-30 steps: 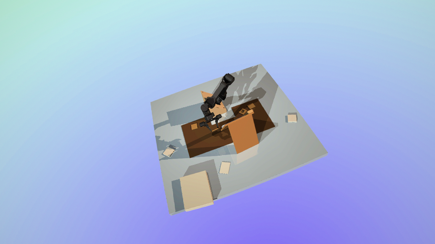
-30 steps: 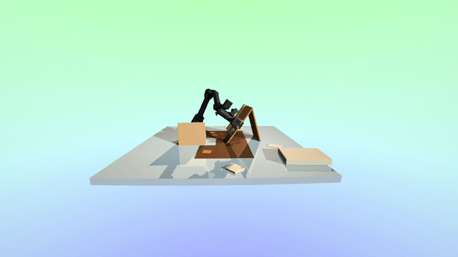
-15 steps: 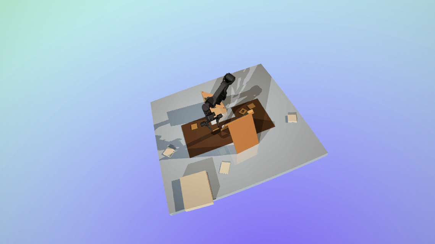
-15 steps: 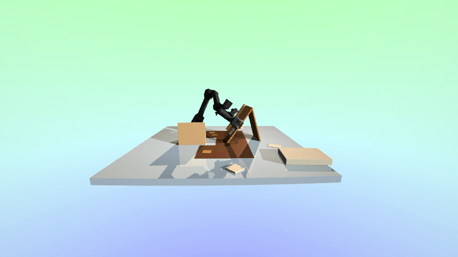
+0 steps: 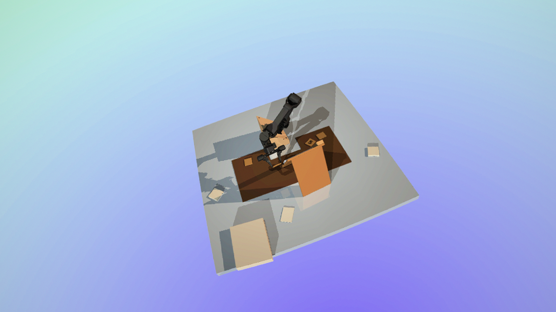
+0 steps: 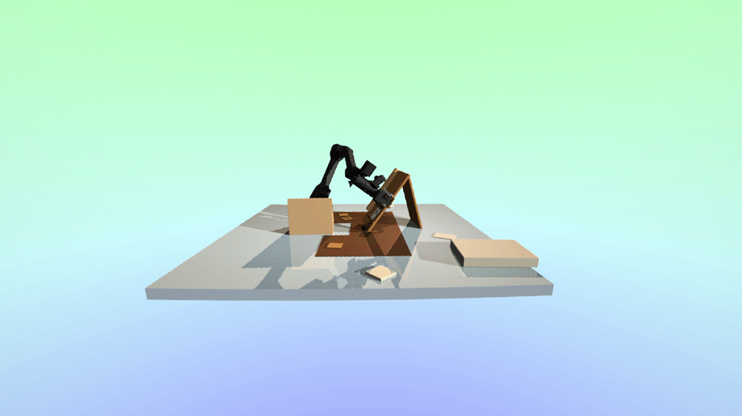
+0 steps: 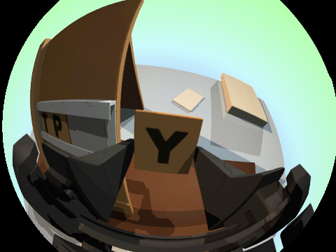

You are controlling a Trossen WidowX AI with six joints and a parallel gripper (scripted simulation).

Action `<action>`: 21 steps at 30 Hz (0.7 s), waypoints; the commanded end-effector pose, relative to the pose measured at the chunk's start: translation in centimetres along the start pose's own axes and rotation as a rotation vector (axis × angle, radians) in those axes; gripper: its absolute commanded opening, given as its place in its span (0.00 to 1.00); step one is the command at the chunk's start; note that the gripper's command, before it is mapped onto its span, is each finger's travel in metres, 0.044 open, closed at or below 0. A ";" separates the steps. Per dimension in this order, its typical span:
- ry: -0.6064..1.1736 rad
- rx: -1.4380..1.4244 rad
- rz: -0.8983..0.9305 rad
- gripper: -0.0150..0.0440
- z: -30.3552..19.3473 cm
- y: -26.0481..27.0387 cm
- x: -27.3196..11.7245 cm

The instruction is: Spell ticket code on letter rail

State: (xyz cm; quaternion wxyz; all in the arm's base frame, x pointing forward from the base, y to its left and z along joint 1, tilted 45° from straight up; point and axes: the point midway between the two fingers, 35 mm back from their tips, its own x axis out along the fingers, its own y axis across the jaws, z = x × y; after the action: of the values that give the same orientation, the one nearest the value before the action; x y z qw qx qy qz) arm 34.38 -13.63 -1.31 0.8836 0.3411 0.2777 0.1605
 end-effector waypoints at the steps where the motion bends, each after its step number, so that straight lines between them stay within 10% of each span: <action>1: -0.003 -0.002 -0.005 0.25 0.2 0.2 -0.1; 21: -0.003 -0.002 -0.005 0.25 0.2 1.2 0.0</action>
State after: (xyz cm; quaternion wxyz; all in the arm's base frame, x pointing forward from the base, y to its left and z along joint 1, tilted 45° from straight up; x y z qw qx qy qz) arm 34.30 -12.87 -0.58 0.8834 0.3414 0.2778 0.1606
